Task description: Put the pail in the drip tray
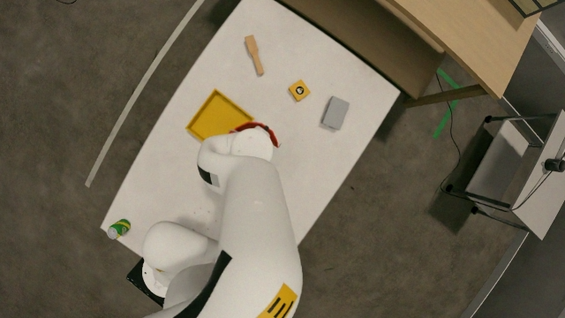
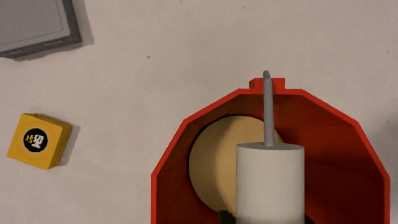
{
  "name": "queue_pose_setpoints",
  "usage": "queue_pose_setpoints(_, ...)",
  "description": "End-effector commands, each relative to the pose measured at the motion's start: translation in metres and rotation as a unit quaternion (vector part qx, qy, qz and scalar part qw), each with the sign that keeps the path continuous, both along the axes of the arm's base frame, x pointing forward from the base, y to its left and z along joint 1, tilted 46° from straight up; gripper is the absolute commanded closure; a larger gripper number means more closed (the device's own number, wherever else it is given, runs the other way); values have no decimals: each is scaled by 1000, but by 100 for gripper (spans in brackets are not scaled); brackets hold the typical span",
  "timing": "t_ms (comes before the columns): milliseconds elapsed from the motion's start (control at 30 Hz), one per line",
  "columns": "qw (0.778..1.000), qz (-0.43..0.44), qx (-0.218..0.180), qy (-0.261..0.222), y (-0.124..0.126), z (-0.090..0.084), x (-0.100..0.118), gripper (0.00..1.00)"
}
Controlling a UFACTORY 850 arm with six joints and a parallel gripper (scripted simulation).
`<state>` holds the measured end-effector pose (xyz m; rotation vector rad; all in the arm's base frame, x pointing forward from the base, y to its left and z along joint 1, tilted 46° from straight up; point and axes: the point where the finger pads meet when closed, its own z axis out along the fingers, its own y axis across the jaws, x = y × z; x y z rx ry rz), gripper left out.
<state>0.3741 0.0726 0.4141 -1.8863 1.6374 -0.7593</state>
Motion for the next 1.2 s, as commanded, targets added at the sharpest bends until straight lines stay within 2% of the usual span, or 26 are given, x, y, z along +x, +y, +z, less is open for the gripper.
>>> queue_pose_setpoints(0, 1000, -6, -4, -4, 10, -1, -1, 100)
queue_pose_setpoints(667, 1000, -6, -4, -4, 56, -7, -8, 100)
queue_pose_setpoints(1167, 1000, -6, -4, -4, 106, -14, -15, 100)
